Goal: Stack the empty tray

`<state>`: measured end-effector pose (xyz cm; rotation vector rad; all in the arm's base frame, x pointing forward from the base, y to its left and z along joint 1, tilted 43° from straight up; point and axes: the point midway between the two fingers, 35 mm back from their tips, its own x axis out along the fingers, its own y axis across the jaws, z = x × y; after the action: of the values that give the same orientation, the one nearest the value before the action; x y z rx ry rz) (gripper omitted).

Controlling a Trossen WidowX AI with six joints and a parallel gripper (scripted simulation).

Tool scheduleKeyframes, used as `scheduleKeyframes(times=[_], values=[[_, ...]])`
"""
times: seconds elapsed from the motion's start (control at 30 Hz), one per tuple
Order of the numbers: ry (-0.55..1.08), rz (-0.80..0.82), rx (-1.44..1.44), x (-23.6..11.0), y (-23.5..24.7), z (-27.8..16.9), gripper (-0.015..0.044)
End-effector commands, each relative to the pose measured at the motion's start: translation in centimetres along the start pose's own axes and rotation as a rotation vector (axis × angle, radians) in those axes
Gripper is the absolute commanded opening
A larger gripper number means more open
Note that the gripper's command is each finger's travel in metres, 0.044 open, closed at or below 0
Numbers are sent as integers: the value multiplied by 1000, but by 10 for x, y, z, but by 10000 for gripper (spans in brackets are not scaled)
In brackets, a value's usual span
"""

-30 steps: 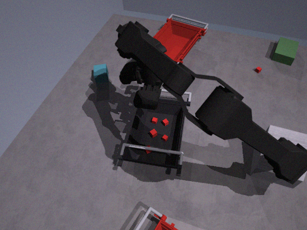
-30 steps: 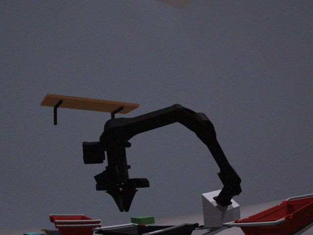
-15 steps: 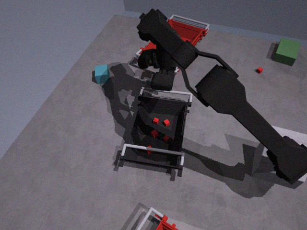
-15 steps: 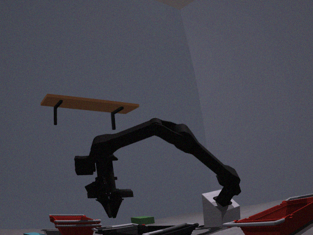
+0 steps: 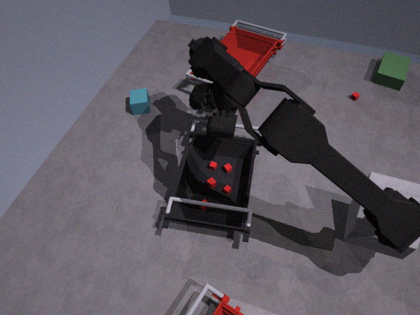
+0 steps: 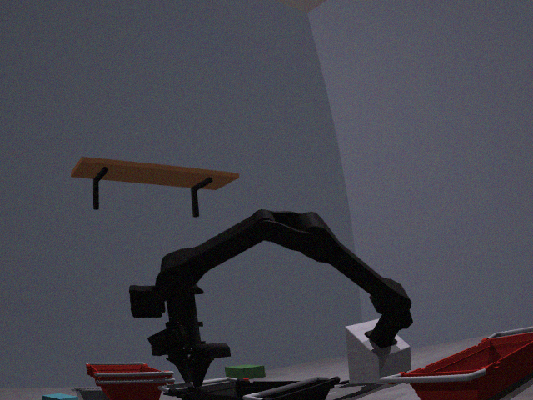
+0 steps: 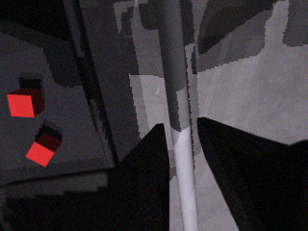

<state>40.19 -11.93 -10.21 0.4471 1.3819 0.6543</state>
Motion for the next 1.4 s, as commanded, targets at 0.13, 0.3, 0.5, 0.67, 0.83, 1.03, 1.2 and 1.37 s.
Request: scheduleKeyframes(times=[0.13, 0.3, 0.5, 0.67, 0.83, 1.03, 1.2, 1.37], values=[[6, 11, 10, 13, 1, -4, 87], [6, 11, 10, -2, 9, -3, 87], [7, 11, 11, -17, 21, -3, 87], [7, 12, 11, -22, 37, -3, 87], [7, 13, 11, -20, 52, -3, 87], [7, 15, 12, -6, 71, -3, 87], [7, 16, 12, -4, 76, -2, 87], [8, 14, 12, -25, 72, -1, 87]])
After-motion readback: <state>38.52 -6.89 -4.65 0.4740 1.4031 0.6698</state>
